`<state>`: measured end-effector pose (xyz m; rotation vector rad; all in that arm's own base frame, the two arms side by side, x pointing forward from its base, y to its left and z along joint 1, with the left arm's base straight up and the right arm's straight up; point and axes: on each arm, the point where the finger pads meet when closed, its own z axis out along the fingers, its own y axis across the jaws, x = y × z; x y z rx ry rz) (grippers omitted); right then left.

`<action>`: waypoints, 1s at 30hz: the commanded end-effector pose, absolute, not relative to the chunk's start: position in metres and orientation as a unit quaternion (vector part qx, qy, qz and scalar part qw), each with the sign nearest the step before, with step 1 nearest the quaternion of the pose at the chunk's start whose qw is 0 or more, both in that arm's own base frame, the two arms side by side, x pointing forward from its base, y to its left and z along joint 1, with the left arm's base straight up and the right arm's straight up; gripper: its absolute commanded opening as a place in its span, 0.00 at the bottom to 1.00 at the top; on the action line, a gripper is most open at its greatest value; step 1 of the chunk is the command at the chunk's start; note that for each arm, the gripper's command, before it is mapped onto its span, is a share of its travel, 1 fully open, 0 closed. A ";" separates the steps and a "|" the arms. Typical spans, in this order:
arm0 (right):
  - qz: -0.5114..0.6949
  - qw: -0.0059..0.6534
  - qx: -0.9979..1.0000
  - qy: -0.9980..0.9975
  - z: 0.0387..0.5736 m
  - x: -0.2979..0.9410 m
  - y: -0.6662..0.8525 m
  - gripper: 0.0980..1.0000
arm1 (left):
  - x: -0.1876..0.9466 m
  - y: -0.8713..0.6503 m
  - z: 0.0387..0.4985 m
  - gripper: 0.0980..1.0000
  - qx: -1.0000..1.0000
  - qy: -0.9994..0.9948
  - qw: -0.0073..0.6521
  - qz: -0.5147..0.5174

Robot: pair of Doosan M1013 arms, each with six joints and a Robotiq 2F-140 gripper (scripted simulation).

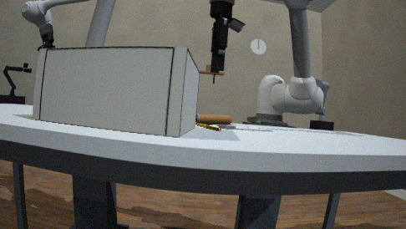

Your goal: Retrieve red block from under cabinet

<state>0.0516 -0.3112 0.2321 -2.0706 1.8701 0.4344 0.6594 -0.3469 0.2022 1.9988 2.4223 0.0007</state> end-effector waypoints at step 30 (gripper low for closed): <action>0.152 0.154 -0.723 0.656 0.233 0.048 -0.310 1.00 | 0.660 -0.345 0.153 0.34 0.637 0.771 0.000 0.000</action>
